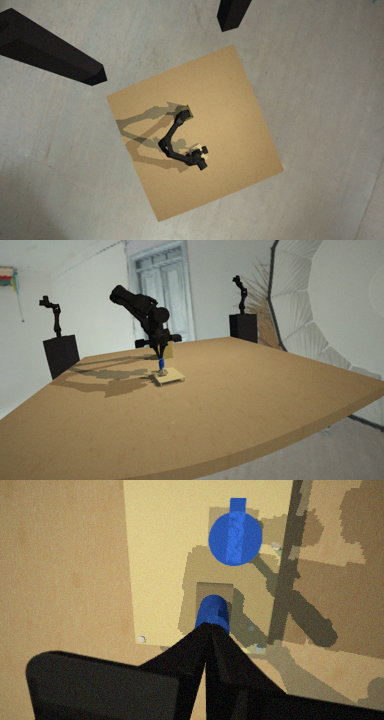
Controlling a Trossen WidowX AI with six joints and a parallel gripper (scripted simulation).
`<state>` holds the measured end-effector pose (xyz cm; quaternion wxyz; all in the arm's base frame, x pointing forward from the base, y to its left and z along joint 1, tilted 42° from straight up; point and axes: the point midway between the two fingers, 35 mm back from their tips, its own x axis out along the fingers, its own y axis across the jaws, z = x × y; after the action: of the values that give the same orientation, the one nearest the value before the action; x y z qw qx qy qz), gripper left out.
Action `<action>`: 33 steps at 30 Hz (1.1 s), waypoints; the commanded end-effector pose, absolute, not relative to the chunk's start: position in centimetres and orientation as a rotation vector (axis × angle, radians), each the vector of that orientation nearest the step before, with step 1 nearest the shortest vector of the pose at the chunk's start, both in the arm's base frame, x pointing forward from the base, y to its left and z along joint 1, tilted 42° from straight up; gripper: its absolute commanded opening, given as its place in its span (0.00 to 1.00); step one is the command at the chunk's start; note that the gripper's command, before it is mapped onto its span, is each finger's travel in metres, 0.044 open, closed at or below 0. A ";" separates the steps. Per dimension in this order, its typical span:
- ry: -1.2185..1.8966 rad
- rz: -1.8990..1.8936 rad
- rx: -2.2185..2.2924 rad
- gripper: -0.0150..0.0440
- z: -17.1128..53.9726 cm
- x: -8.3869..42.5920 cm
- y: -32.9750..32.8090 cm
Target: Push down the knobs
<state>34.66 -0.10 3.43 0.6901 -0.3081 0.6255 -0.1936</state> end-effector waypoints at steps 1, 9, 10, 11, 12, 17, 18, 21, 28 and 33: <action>1.406 -0.454 -0.681 0.25 2.8 34.9 -1.0; 1.406 -0.454 -0.681 0.25 2.8 34.9 -1.0; 1.406 -0.454 -0.681 0.25 2.8 34.9 -1.0; 1.406 -0.454 -0.681 0.25 2.8 34.9 -1.0; 1.406 -0.454 -0.681 0.25 2.7 34.9 -1.0; 1.406 -0.454 -0.681 0.25 2.7 34.9 -1.0; 1.406 -0.454 -0.681 0.25 2.7 34.9 -1.0; 1.406 -0.454 -0.681 0.25 2.9 34.9 -0.8; 1.406 -0.453 -0.680 0.25 3.7 34.8 -0.1; 1.406 -0.453 -0.680 0.25 4.3 34.7 0.4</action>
<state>34.62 0.07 3.91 0.6857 -0.3036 0.6302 -0.2013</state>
